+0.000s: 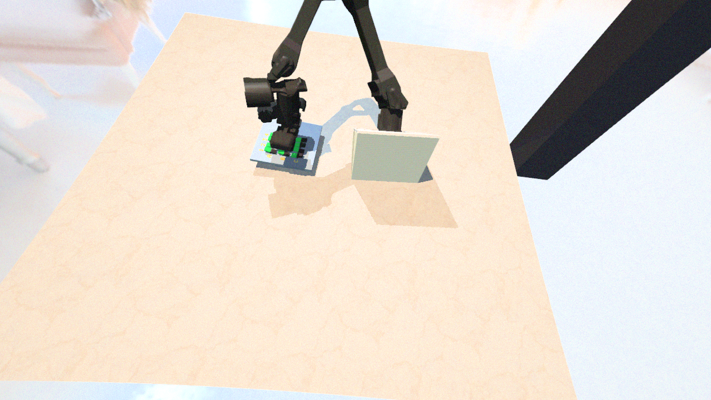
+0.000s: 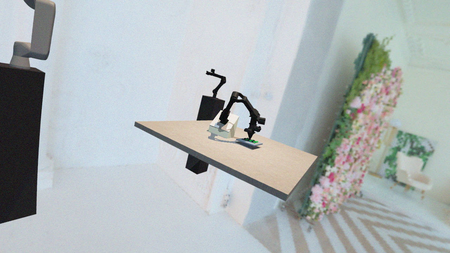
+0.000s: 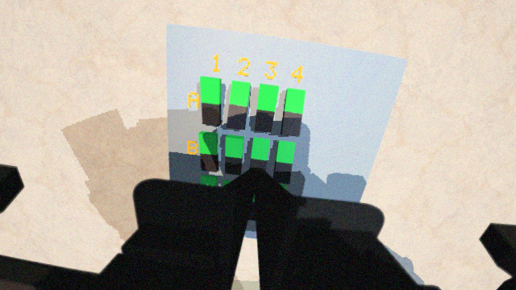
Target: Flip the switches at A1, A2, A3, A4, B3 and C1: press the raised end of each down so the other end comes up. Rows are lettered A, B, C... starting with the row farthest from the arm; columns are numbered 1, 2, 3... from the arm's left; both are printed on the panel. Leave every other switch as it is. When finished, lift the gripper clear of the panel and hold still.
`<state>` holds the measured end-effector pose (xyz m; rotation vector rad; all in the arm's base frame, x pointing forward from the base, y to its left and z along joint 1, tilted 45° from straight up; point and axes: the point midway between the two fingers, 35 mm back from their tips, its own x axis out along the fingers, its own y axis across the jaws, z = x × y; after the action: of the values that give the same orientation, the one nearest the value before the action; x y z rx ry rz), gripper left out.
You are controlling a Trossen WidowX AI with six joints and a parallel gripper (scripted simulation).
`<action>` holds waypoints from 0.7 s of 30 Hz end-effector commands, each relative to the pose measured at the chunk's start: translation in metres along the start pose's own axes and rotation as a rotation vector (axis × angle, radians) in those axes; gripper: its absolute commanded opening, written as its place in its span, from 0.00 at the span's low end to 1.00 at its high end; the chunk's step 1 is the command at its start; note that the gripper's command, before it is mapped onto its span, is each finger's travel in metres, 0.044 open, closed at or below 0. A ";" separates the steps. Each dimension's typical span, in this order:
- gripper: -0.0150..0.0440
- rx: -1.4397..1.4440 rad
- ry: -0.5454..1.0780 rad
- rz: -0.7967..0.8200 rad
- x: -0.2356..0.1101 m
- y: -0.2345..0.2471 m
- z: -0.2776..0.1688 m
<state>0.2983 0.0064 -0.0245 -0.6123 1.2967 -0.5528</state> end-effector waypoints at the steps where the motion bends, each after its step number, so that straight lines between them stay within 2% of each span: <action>1: 0.25 -0.004 -0.003 -0.005 0.001 -0.001 0.000; 21: 0.25 -0.004 -0.003 -0.005 0.003 -0.001 0.000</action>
<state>0.2986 0.0045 -0.0263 -0.6130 1.2973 -0.5526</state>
